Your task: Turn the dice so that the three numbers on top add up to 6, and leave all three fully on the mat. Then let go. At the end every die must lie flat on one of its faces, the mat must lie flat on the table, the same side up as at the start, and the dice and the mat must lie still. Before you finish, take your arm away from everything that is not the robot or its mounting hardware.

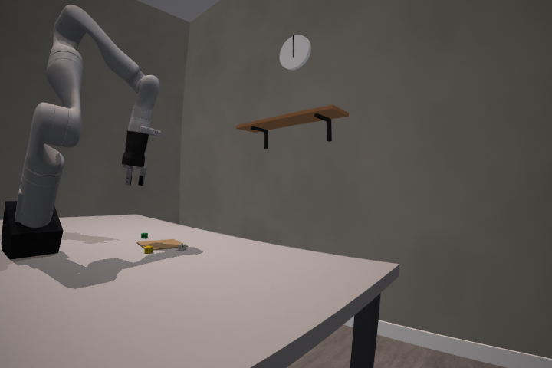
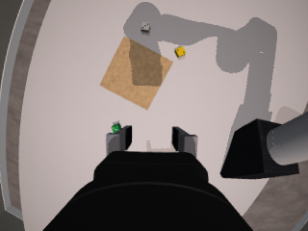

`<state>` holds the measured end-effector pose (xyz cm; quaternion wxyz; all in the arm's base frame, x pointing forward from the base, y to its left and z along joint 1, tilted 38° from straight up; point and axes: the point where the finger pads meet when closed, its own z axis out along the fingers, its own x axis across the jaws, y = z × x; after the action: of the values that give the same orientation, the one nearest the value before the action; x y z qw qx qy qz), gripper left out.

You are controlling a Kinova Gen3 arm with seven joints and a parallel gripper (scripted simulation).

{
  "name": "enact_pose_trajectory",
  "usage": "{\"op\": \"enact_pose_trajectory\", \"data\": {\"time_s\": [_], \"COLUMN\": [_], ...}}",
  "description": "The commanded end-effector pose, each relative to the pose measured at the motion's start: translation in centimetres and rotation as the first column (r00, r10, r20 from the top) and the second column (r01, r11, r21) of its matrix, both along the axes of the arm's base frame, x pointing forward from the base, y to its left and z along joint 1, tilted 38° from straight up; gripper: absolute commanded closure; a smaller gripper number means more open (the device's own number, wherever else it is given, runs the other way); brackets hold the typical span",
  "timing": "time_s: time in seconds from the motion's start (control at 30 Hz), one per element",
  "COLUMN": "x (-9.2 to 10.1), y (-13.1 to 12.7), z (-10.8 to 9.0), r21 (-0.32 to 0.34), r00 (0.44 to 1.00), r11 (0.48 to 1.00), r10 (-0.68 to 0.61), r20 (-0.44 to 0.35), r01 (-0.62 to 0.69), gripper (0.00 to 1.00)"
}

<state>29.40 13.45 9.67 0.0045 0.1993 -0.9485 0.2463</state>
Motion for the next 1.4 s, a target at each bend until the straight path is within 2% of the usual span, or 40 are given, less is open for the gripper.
{"op": "enact_pose_trajectory", "data": {"time_s": [0.0, 0.1, 0.13, 0.4, 0.43, 0.7, 0.73, 1.0, 1.03, 1.3, 1.33, 1.37], "x": [0.1, 0.1, 1.3, 1.3, 2.4, 2.4, 3.4, 3.4, 4.3, 4.3, 5.1, 5.1], "y": [-0.2, -0.2, -1.3, -1.3, -2.4, -2.4, -3.5, -3.5, -4.5, -4.5, -5.5, -5.5], "z": [0.0, 0.0, 0.4, 0.4, 0.8, 0.8, 1.2, 1.2, 1.6, 1.6, 2.0, 2.0], "r21": [0.000, 0.000, -0.006, -0.006, -0.012, -0.012, -0.017, -0.017, -0.023, -0.023, -0.028, -0.028], "r00": [1.000, 1.000, 0.999, 0.999, 0.997, 0.997, 0.995, 0.995, 0.991, 0.991, 0.987, 0.987], "r11": [1.000, 1.000, 0.999, 0.999, 0.998, 0.998, 0.997, 0.997, 0.995, 0.995, 0.993, 0.993], "r10": [-0.007, -0.007, -0.032, -0.032, -0.054, -0.054, -0.075, -0.075, -0.095, -0.095, -0.113, -0.113], "r20": [0.000, 0.000, 0.025, 0.025, 0.049, 0.049, 0.071, 0.071, 0.093, 0.093, 0.113, 0.113], "r01": [0.007, 0.007, 0.032, 0.032, 0.055, 0.055, 0.077, 0.077, 0.098, 0.098, 0.117, 0.117], "gripper": [0.00, 0.00, 0.00, 0.00, 0.00, 0.00, 0.00, 0.00, 0.00, 0.00, 0.00, 0.00]}}
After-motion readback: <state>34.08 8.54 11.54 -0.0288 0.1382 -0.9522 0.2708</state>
